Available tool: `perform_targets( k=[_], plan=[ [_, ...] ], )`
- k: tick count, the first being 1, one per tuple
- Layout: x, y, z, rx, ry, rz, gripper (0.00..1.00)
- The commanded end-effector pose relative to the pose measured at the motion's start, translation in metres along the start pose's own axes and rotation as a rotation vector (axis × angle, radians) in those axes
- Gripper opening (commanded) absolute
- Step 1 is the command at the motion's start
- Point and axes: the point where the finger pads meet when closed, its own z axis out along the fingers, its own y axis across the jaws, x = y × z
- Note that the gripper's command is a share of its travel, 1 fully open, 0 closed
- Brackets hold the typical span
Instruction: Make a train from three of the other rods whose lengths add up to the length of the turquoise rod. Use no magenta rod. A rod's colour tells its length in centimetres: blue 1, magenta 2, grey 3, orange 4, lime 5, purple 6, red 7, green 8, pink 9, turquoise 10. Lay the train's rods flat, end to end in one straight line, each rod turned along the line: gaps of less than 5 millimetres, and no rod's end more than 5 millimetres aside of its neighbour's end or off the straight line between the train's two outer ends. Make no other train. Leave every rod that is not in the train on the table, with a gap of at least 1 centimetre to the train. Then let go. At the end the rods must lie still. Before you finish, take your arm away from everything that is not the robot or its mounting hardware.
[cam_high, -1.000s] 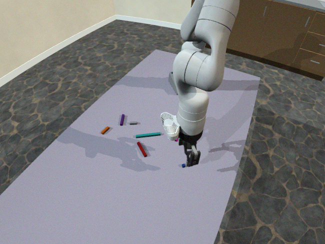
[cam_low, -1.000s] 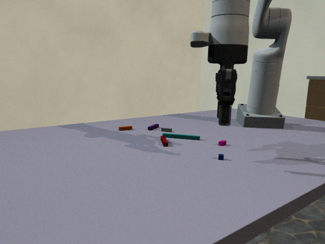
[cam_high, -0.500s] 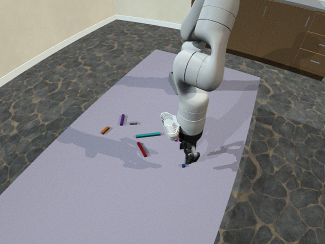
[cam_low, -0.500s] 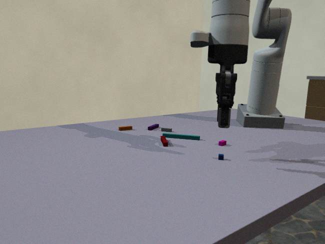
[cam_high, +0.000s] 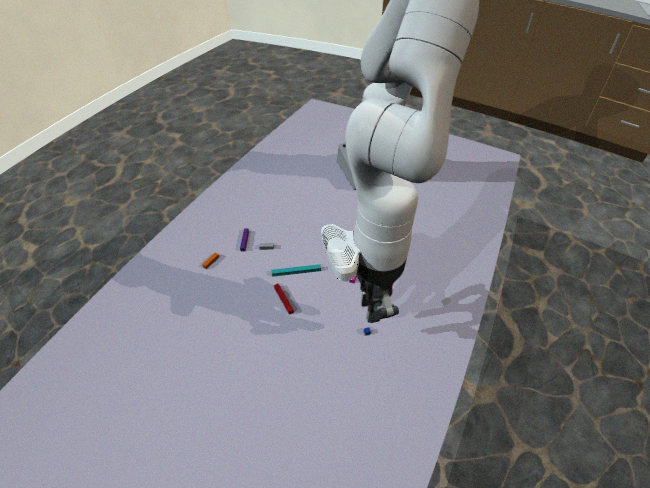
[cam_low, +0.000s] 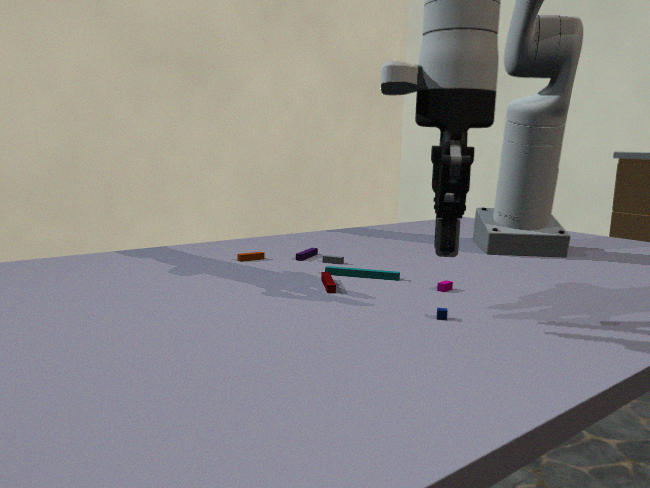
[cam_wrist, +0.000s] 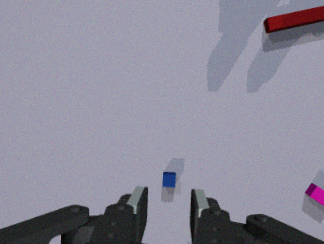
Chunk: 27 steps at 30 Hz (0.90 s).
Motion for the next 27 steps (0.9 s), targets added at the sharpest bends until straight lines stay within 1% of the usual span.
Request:
perform_targets(
  k=[1, 8, 19, 27],
  plan=[
    [0.0, 0.0, -0.001, 0.002, 0.0, 0.0, 0.24],
    [0.0, 0.0, 0.001, 0.001, 0.0, 0.0, 0.24],
    [0.0, -0.001, 0.008, 0.001, 0.0, 0.001, 0.24],
    [0.0, -0.001, 0.019, 0.001, 0.0, 0.001, 0.24]
  ],
)
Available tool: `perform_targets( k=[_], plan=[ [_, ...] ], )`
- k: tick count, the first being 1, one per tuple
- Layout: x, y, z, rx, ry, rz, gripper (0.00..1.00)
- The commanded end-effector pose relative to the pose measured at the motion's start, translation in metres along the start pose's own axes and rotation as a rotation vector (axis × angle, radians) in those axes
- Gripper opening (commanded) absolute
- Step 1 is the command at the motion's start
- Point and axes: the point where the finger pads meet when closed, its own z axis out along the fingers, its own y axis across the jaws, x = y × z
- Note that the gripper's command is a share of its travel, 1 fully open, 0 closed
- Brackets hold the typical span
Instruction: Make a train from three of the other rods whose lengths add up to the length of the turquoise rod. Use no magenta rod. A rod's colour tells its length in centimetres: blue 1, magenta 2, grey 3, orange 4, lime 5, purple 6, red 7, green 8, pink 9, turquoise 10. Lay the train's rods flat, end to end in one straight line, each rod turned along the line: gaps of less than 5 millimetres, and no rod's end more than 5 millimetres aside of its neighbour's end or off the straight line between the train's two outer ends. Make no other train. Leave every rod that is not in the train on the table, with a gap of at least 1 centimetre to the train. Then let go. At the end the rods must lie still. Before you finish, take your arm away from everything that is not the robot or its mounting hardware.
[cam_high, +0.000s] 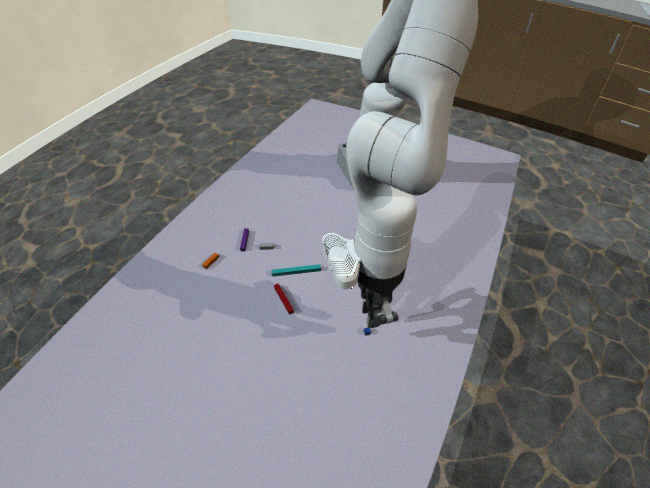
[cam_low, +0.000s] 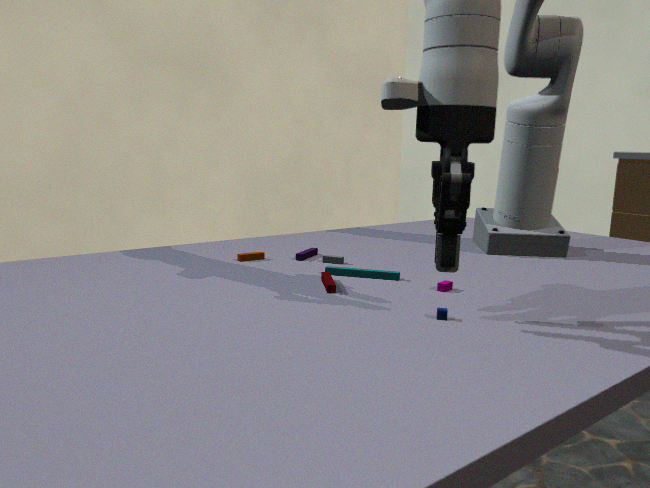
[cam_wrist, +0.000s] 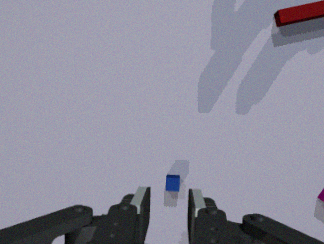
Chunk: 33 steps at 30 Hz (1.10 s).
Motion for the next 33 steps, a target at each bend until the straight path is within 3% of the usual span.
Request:
perform_targets(
  k=[1, 21, 33],
  plan=[
    [0.001, 0.002, 0.005, -0.005, 0.0, 0.003, 0.24],
    [0.001, 0.001, 0.03, -0.005, 0.0, 0.003, 0.24],
    [0.001, 0.001, 0.035, -0.005, 0.0, 0.003, 0.24]
  ],
)
